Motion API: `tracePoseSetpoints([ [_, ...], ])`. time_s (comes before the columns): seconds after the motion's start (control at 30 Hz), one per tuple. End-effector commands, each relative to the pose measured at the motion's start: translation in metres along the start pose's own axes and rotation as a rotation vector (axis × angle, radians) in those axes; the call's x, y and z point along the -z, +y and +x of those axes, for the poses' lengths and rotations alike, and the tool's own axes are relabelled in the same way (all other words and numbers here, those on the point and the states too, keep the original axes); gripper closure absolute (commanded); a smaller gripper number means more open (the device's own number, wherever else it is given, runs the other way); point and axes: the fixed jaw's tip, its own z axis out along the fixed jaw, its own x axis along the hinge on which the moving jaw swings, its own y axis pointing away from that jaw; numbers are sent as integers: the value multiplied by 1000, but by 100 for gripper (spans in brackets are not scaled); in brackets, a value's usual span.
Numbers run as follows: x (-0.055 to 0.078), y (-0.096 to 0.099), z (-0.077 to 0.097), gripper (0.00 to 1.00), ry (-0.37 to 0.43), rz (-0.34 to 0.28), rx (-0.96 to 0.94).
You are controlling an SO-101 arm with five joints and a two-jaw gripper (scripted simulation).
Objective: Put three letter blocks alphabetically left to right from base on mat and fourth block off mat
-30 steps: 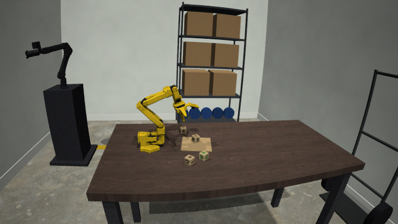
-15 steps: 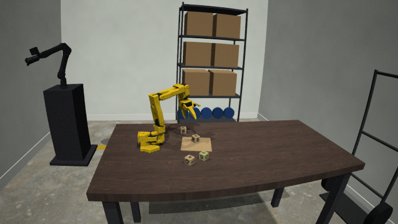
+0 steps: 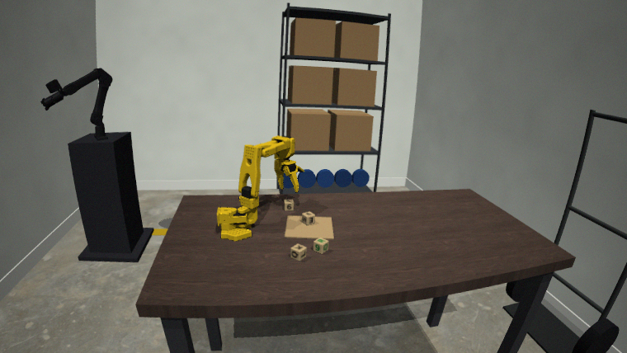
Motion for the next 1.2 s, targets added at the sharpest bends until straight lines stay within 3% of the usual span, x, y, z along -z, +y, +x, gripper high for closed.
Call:
tracePoseSetpoints([
  [0.0, 17, 8, -11, 65, -110, -11, 22],
  [0.83, 17, 6, -11, 65, -110, -11, 11],
  [1.0, 18, -13, -11, 65, -109, -9, -74],
  [1.17, 18, -47, -6, 65, -108, -6, -236],
])
